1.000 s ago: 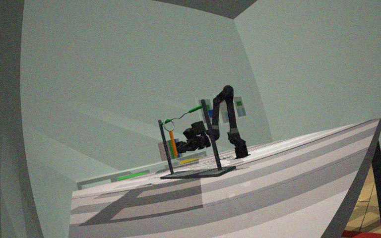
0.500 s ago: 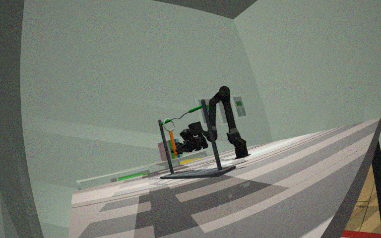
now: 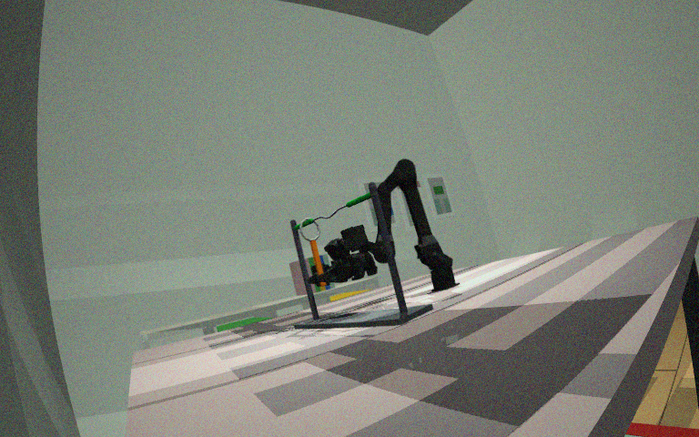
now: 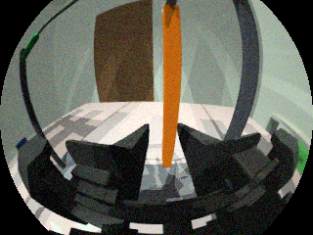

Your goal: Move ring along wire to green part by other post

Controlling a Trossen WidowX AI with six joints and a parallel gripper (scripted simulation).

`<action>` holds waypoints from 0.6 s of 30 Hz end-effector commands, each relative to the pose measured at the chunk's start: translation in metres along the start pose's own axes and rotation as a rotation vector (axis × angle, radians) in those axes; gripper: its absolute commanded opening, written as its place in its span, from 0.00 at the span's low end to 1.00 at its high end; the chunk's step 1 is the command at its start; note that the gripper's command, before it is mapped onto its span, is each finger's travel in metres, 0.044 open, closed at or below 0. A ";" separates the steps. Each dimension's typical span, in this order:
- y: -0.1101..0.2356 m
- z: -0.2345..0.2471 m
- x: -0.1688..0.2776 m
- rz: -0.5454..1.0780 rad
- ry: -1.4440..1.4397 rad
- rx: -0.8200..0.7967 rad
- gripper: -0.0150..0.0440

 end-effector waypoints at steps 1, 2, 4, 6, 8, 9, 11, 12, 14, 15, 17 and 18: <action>-0.004 -0.001 0.000 -0.002 -0.003 0.006 0.53; -0.004 -0.001 0.000 -0.002 -0.003 0.006 0.53; -0.004 -0.001 0.000 -0.002 -0.003 0.006 0.53; -0.004 -0.001 0.000 -0.002 -0.003 0.006 0.53; -0.004 -0.001 0.000 -0.002 -0.003 0.006 0.53; -0.004 -0.001 0.000 -0.002 -0.003 0.006 0.53; -0.004 -0.001 0.000 -0.002 -0.003 0.006 0.53; -0.004 -0.001 0.000 -0.002 -0.003 0.006 0.53; -0.004 -0.001 0.000 -0.002 -0.003 0.006 0.53; -0.004 -0.001 0.000 -0.002 -0.003 0.006 0.53; -0.004 -0.001 0.000 -0.002 -0.003 0.006 0.53; -0.004 -0.001 0.000 -0.002 -0.003 0.006 0.53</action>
Point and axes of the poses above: the point midway between the two fingers, 35 mm back from their tips, its own y axis back along the fingers, its own z axis across the jaws, x = y × z, the point moved 4 cm from there along y, back along the fingers
